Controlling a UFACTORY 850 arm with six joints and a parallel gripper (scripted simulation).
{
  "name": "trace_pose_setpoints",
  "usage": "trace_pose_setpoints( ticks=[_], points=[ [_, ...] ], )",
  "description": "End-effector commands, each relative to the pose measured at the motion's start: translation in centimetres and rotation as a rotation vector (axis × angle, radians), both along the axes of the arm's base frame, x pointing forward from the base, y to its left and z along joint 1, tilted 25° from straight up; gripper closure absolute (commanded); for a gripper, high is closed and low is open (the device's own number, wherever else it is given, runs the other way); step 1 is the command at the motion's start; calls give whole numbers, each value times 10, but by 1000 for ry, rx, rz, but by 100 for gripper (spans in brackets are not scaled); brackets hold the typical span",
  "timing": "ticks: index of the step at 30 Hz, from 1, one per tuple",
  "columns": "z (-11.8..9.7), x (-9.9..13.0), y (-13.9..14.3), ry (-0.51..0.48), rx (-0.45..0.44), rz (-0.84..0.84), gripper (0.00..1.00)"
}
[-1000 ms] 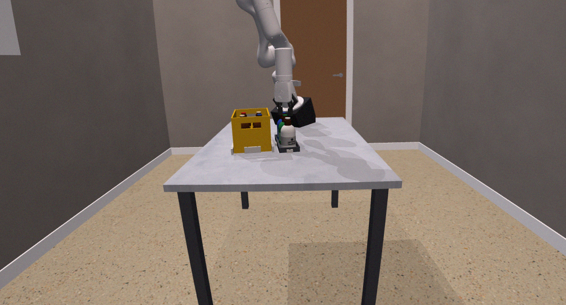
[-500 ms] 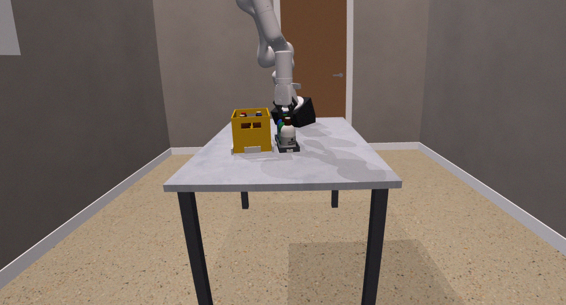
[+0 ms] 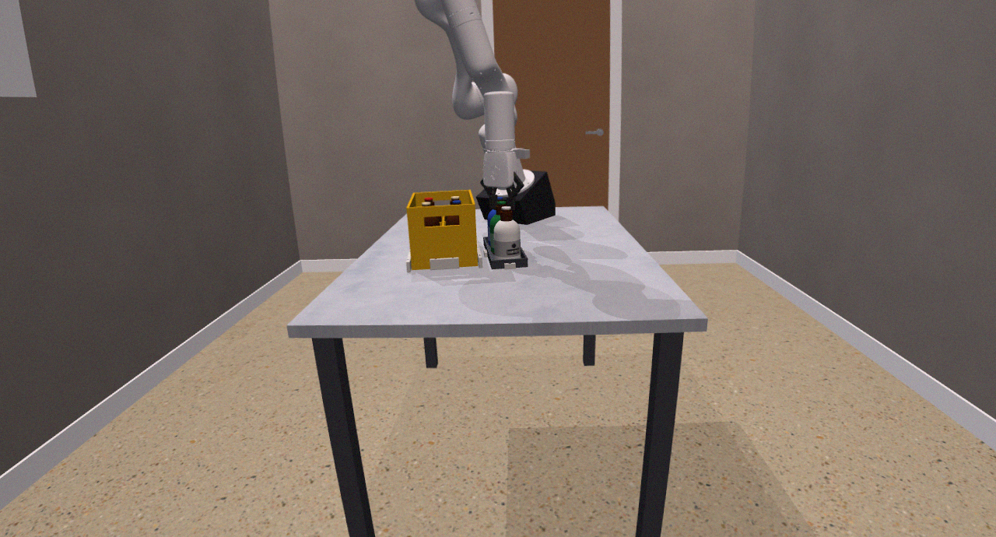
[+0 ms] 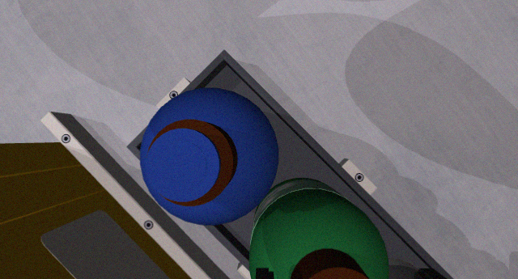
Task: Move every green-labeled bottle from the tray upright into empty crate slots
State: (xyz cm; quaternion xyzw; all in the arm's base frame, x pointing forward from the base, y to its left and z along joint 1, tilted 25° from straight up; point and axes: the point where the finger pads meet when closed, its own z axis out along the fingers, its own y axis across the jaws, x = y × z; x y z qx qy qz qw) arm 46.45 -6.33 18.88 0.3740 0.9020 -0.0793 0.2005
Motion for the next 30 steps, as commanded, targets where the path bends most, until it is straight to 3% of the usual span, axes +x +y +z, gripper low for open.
trace_pose_setpoints(
  ticks=[1, 12, 13, 30],
  points=[
    [0, 0, 0, -1, 0, 0, 34],
    [0, 0, 0, -1, 0, 0, 34],
    [0, 0, 0, -1, 0, 0, 100],
    [0, 0, 0, -1, 0, 0, 100]
  ],
)
